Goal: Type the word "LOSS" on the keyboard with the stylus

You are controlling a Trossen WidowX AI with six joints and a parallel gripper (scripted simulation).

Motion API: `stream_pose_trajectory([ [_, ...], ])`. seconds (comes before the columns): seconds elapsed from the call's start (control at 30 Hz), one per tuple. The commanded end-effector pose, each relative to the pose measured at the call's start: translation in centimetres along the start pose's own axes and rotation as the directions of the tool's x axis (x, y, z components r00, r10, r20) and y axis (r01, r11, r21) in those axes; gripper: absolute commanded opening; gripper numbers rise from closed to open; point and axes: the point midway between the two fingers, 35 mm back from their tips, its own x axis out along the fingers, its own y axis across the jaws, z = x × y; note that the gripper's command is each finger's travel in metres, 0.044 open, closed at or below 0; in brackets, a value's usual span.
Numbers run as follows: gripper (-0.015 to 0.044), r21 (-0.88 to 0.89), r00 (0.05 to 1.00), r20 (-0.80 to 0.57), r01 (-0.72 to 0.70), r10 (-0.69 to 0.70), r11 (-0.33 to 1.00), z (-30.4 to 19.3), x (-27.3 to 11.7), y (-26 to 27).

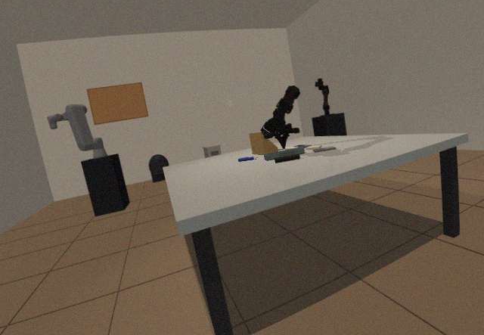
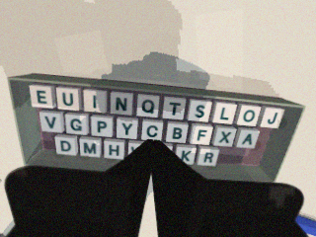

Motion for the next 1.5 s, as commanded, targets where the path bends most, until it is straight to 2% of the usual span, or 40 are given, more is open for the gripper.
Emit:
stream_pose_trajectory([
  [0.0, 0.0000, -0.005, 1.000, 0.000, 0.004, -0.004, 1.000, -0.1, 0.0, -0.4],
  [0.13, 0.0000, -0.005, 1.000, 0.000, 0.005, -0.005, 1.000, 0.0, 0.0, -0.7],
  [0.27, 0.0000, -0.004, 1.000, 0.002, 0.009, -0.009, 1.000, 0.1, -0.1, -6.2],
  [0.33, 0.0000, -0.005, 1.000, 0.001, 0.009, -0.009, 1.000, 0.0, -0.1, -7.4],
  [0.87, 0.0000, -0.005, 1.000, 0.001, 0.009, -0.009, 1.000, 0.0, -0.1, -7.4],
  [1.07, 0.0000, -0.003, 1.000, -0.001, 0.007, -0.007, 1.000, -3.2, 0.0, -4.7],
  [1.47, 0.0000, -0.003, 1.000, -0.001, 0.007, -0.007, 1.000, -3.3, 0.0, -4.6],
])
